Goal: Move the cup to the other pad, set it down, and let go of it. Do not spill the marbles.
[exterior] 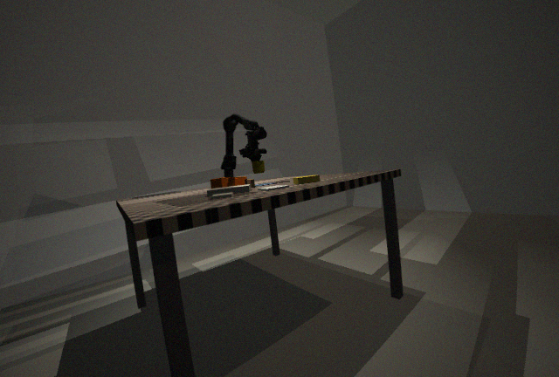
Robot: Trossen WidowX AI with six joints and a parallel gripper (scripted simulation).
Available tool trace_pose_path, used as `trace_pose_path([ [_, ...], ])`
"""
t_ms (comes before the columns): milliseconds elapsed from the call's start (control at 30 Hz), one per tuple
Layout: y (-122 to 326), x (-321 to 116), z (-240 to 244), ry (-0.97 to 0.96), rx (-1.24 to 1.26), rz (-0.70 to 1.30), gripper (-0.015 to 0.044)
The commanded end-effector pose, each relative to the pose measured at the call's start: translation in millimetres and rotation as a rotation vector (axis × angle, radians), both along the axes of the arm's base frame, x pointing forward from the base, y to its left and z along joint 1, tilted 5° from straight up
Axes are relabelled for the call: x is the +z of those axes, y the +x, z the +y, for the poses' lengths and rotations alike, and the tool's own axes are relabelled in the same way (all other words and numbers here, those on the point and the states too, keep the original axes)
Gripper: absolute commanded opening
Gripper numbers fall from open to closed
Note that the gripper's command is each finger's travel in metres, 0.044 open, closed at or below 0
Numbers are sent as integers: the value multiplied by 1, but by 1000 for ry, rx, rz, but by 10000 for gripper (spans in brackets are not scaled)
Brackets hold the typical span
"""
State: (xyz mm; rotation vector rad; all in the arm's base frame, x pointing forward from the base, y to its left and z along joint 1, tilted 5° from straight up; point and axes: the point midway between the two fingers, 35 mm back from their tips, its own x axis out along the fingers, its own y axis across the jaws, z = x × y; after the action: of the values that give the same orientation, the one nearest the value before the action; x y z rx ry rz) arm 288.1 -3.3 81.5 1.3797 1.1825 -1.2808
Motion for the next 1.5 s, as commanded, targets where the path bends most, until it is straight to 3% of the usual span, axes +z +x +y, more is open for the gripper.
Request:
trace_pose_path([
  [0, -5, -1, -6, 2, 7, 4, 0],
  [1467, -49, -4, -84, -3, 9, 8, 0],
])
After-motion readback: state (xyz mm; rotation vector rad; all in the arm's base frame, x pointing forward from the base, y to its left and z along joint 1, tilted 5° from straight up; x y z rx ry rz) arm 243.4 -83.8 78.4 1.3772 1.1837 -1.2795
